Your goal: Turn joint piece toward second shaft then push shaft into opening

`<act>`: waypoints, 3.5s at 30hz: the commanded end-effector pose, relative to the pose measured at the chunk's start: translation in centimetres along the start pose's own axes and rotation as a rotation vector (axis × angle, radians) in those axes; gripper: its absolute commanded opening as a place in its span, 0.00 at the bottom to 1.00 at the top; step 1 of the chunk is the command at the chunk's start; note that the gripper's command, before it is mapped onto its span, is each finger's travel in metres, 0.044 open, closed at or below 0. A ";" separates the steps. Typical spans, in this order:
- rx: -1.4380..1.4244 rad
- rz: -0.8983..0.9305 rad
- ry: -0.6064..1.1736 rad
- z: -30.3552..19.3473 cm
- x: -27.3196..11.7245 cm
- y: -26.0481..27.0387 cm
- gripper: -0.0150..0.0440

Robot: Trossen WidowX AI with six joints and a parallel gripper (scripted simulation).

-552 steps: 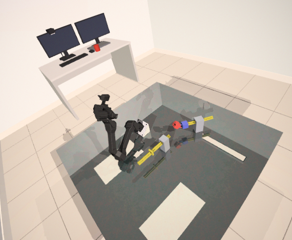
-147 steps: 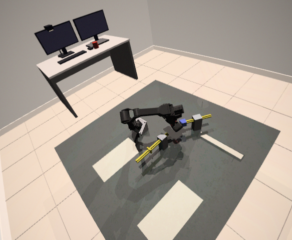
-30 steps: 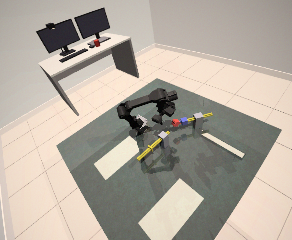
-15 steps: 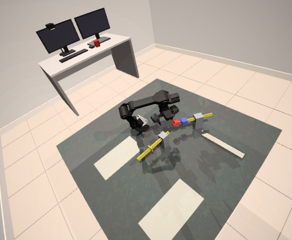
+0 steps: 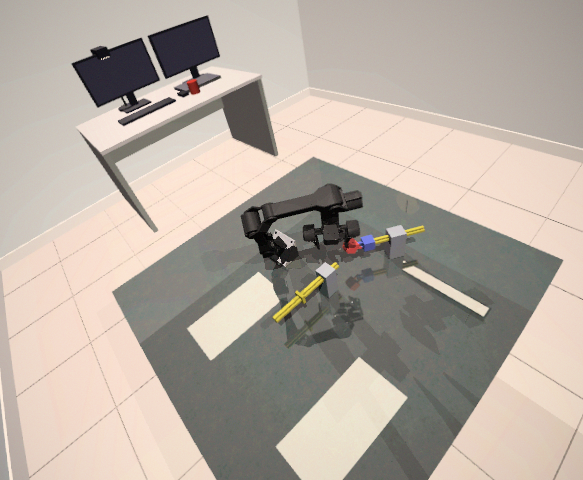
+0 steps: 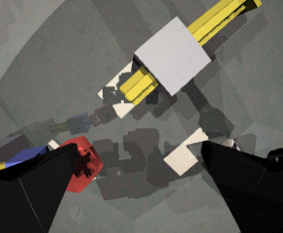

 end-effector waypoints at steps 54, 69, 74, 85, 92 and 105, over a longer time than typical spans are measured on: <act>1.107 -0.101 -0.126 -2.3 4.4 4.4 1.00; 1.108 -0.097 -0.123 -3.7 5.0 6.8 1.00; 1.111 -0.102 -0.126 -3.6 5.8 6.7 1.00; 1.116 -0.110 -0.132 -3.5 7.2 6.6 0.96; 1.116 -0.110 -0.132 -3.5 7.2 6.6 0.64; 1.116 -0.110 -0.132 -3.5 7.2 6.6 0.56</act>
Point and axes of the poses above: the point midway between the two fingers, 35 mm back from their tips, its own x axis out along the fingers, its own y axis across the jaws, z = x × y, the point moved 4 cm from there along -x, back along the fingers
